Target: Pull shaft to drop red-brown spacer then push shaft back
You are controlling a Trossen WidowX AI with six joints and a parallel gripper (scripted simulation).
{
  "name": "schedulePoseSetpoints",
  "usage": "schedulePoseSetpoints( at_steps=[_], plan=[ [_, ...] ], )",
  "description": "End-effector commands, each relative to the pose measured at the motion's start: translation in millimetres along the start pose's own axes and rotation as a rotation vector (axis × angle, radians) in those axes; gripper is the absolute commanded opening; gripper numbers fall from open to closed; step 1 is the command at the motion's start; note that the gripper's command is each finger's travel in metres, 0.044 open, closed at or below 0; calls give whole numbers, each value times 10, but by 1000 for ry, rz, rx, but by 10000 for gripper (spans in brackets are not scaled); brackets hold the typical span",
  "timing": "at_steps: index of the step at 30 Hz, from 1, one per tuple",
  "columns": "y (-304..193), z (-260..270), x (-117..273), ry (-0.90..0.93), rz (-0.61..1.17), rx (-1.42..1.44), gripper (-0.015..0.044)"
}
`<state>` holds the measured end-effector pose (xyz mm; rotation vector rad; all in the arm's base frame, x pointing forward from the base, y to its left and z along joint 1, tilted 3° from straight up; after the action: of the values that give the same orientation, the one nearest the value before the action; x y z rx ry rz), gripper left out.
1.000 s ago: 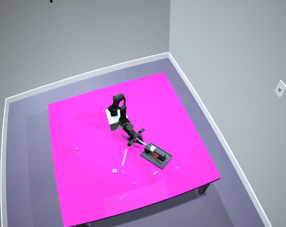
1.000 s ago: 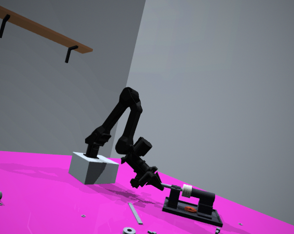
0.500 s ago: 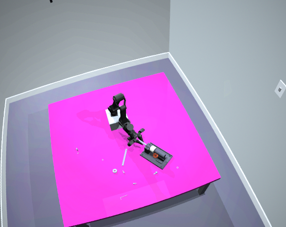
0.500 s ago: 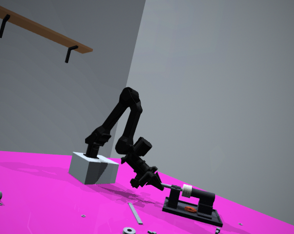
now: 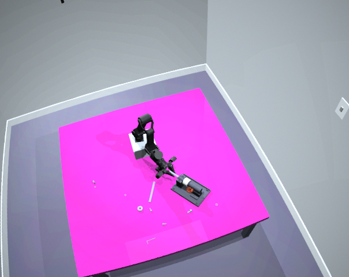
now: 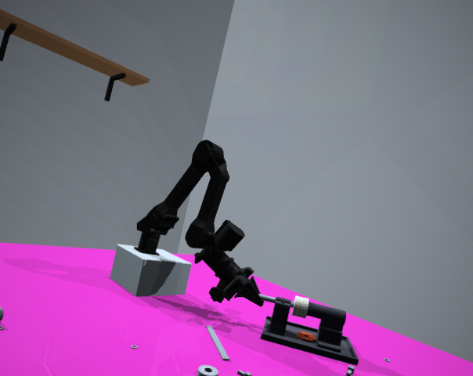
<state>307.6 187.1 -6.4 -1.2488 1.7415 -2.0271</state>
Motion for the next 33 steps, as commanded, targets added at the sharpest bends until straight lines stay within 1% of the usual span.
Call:
schedulePoseSetpoints(
  at_steps=[1,33],
  plan=[
    [-14,-2,-6,0,6,1,0],
    [-35,-1,-33,0,6,1,0]
  ],
)
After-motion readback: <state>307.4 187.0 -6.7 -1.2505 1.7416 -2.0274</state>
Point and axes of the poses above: the point midway between the two fingers, 35 mm back from their tips, its own x axis back along the fingers, its own z axis across the jaws, y = z × x, the point moved 1 cm from there along x, back along the fingers, and after that the axes turned 1 degree about -x, right-handed, at the moved point
